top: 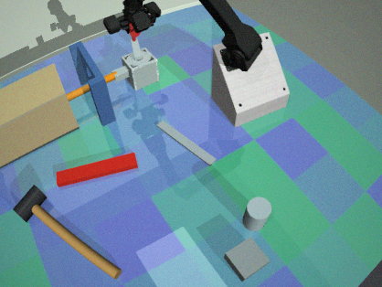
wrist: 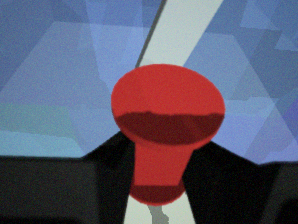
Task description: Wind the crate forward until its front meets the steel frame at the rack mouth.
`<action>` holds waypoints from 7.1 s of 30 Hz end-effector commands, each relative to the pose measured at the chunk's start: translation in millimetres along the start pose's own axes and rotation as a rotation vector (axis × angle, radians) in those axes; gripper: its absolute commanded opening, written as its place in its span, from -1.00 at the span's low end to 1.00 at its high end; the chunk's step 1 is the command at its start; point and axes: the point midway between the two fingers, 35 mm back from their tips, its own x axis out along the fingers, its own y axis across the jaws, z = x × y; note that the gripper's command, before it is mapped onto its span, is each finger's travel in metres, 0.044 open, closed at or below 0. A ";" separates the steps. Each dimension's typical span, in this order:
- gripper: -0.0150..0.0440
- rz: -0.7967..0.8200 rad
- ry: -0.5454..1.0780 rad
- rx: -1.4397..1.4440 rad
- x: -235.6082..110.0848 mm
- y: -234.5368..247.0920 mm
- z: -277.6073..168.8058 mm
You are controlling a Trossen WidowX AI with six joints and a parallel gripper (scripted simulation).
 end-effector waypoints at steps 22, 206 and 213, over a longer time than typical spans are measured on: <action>-0.49 -0.023 -0.006 -0.004 2.2 -34.7 -0.6; -0.49 -0.025 -0.021 -0.003 -62.0 -115.9 137.7; -0.49 -0.025 -0.022 -0.003 -64.8 -111.5 143.8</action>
